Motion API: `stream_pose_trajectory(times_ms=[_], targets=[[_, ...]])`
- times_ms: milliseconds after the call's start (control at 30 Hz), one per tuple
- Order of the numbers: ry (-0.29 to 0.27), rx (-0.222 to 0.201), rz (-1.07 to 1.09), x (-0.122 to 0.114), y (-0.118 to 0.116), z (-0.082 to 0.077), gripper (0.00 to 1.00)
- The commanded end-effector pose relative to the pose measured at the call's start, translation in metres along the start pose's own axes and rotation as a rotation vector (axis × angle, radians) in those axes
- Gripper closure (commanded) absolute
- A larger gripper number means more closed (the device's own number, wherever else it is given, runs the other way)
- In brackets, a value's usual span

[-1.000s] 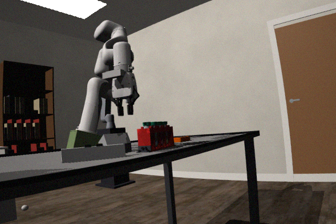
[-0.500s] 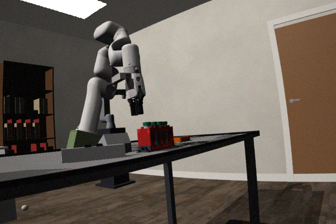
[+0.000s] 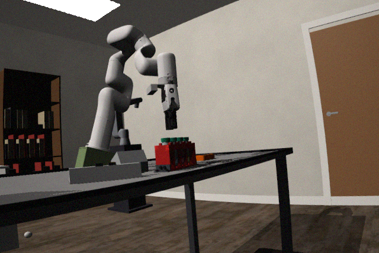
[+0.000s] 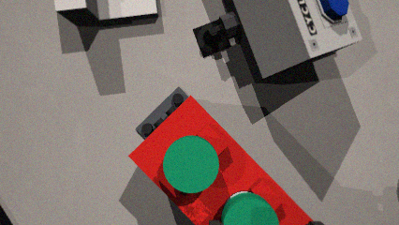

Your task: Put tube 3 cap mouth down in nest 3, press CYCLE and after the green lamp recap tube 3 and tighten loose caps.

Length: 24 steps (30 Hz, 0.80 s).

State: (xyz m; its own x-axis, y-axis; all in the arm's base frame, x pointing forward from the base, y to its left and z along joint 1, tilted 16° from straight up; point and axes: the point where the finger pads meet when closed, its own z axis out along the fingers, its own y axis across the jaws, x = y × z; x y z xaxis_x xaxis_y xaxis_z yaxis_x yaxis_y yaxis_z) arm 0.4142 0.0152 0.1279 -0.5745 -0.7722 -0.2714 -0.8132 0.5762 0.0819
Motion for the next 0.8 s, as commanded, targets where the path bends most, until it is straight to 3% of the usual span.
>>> stream_pose_trajectory(times_ms=[0, 367, 767], targets=[[0.001, 0.004, 0.002, -0.001, -0.001, 0.001, 0.54], [0.001, 0.004, 0.002, -0.001, -0.001, 0.034, 0.54], [0.001, 0.004, 0.002, -0.001, -0.001, 0.037, 0.54]])
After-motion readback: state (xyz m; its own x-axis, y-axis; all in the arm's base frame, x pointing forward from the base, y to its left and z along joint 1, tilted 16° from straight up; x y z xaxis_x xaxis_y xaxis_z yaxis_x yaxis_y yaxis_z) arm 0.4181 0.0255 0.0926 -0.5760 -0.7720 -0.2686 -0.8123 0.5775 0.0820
